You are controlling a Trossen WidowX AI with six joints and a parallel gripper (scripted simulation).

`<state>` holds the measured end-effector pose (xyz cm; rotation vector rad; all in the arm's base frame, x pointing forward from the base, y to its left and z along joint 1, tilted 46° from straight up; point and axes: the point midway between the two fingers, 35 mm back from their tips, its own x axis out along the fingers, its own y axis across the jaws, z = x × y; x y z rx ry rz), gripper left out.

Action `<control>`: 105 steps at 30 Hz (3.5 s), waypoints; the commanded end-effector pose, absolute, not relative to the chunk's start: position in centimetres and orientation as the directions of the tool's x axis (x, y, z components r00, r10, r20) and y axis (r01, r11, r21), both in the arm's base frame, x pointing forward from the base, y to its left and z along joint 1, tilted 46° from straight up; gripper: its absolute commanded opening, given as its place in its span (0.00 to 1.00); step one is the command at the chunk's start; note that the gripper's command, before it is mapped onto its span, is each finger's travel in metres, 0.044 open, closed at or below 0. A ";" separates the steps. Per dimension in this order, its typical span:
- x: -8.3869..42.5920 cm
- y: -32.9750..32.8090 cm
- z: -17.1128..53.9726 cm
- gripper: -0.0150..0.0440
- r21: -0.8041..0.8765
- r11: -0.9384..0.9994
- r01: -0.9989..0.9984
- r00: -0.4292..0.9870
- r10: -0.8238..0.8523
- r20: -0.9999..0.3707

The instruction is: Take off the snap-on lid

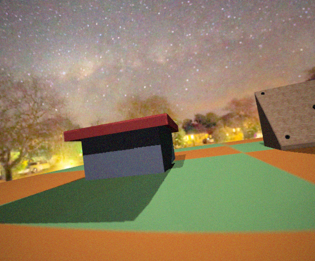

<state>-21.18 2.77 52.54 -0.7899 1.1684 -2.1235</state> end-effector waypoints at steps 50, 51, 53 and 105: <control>25.0 -19.7 23.3 0.65 0.767 0.402 0.500 0.863 -0.164 -0.478; 25.0 -19.6 23.1 0.65 0.777 0.384 0.499 0.864 -0.152 -0.479; 25.3 -18.7 21.4 0.65 0.843 0.230 0.487 0.871 -0.059 -0.487; 28.2 -8.3 10.0 0.65 0.620 -0.603 0.502 0.865 0.356 -0.354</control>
